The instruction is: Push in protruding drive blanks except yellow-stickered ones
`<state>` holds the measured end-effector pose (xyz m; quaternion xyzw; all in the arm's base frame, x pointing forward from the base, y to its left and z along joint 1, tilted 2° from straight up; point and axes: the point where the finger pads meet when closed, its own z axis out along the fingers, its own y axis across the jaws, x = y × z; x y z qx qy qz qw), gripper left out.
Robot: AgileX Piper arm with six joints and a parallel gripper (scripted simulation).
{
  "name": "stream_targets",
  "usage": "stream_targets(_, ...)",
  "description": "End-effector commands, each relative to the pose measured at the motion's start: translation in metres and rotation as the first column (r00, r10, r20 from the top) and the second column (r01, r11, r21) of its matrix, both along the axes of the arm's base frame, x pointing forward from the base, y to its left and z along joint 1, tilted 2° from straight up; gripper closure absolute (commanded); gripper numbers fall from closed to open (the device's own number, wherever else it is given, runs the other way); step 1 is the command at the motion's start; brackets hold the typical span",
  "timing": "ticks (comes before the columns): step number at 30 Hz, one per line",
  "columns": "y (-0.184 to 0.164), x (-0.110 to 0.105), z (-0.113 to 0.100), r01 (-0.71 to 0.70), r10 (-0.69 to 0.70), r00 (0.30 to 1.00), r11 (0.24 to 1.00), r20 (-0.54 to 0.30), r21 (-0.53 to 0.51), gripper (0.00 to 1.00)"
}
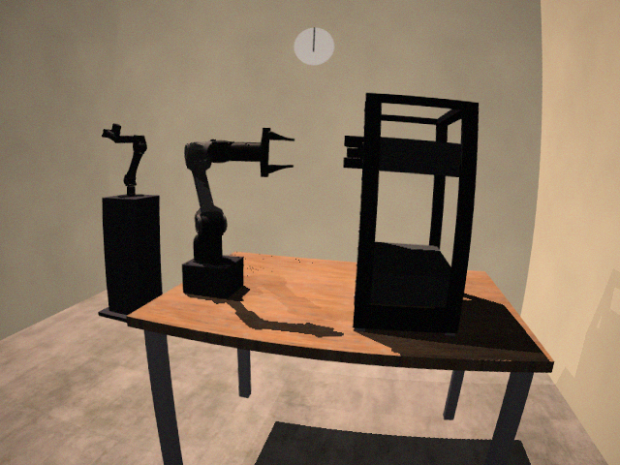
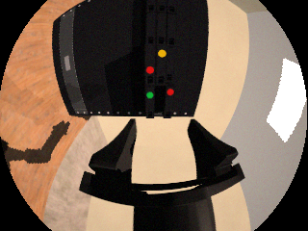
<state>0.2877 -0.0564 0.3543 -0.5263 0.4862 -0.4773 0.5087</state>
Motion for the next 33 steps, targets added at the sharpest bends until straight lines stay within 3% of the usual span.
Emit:
stream_targets(1,0.001,-0.001,0.002,0.000,0.000,1.000,1.000,0.003,-0.006,0.00)
stream_targets(14,0.006,0.011,0.002,-0.001,0.001,1.000,1.000,0.004,-0.006,0.00)
stream_targets(28,0.035,0.076,0.005,-0.001,0.001,1.000,1.000,0.003,-0.006,0.00)
stream_targets(33,0.040,0.087,0.005,-0.001,0.001,1.000,1.000,0.004,-0.006,0.00)
